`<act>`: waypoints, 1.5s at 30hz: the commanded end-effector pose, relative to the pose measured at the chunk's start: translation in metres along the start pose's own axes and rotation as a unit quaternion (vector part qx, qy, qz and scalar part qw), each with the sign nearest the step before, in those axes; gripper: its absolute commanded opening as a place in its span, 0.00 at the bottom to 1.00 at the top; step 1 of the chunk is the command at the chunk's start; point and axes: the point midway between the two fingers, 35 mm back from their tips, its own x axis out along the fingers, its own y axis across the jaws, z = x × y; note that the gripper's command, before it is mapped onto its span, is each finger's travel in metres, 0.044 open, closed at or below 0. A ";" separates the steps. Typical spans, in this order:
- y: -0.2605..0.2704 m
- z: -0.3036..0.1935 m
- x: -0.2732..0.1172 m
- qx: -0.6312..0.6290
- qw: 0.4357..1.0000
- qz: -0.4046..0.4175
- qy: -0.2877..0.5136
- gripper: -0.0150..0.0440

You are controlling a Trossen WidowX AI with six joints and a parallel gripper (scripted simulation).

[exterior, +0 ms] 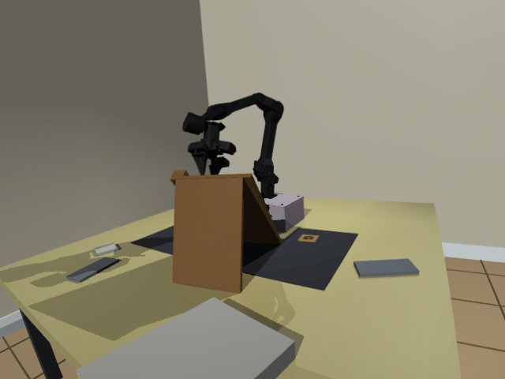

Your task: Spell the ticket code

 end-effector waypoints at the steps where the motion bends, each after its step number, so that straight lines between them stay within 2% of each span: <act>1: 0.046 -0.049 0.031 -0.007 0.997 0.061 0.036 0.83; 7: 0.134 -0.097 0.065 -0.019 0.985 0.159 0.055 0.83; 12: 0.203 -0.106 0.083 -0.029 0.972 0.231 0.040 0.83; 24: 0.203 -0.113 0.086 -0.030 0.971 0.233 0.039 0.83; 32: 0.217 -0.115 0.114 -0.030 0.971 0.233 0.039 0.83; 45: 0.218 -0.114 0.115 -0.030 0.971 0.233 0.039 0.83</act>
